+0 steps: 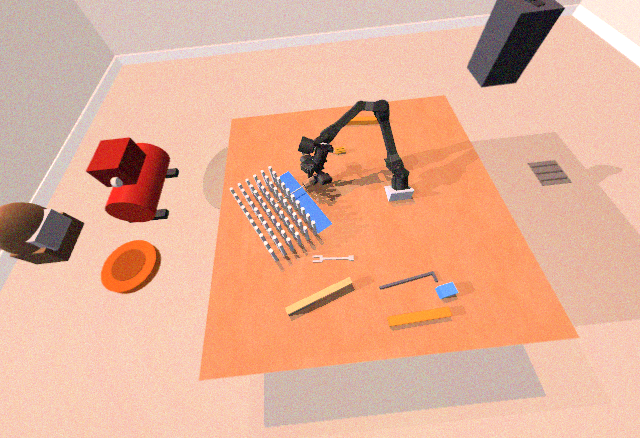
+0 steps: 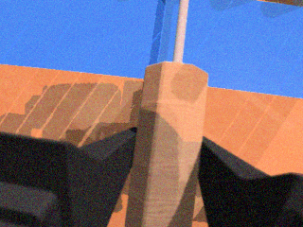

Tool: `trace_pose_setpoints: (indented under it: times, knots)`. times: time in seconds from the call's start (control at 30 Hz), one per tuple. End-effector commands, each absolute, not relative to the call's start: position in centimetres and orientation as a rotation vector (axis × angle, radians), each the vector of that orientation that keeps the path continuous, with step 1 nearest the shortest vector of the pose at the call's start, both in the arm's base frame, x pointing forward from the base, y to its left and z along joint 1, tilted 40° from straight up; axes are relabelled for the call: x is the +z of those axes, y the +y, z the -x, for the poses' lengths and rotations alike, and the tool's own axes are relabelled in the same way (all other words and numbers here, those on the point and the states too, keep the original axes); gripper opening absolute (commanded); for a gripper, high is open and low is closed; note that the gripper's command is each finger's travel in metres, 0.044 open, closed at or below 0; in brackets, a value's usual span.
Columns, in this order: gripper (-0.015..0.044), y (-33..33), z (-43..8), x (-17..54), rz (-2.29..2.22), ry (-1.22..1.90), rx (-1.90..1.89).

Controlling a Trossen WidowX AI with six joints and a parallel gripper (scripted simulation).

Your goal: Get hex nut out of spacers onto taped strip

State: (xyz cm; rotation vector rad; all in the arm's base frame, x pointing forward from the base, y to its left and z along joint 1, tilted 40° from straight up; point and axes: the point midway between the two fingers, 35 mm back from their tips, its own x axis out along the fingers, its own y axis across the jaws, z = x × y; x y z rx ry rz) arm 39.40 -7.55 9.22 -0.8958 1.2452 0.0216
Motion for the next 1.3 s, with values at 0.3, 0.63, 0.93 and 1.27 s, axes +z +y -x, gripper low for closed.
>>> trace_pose_setpoints:
  times: [0.3, 0.63, 0.93, 1.27]
  knots:
    - [0.0, -7.1, -40.5, 9.3, 0.895, 1.233, 0.016]
    - [0.0, -6.8, -41.1, 9.0, 0.895, 1.233, 0.016]
    - [0.0, -6.5, -41.6, 8.8, 0.895, 1.233, 0.016]
    - [0.0, -6.2, -42.2, 8.5, 0.894, 1.232, 0.017]
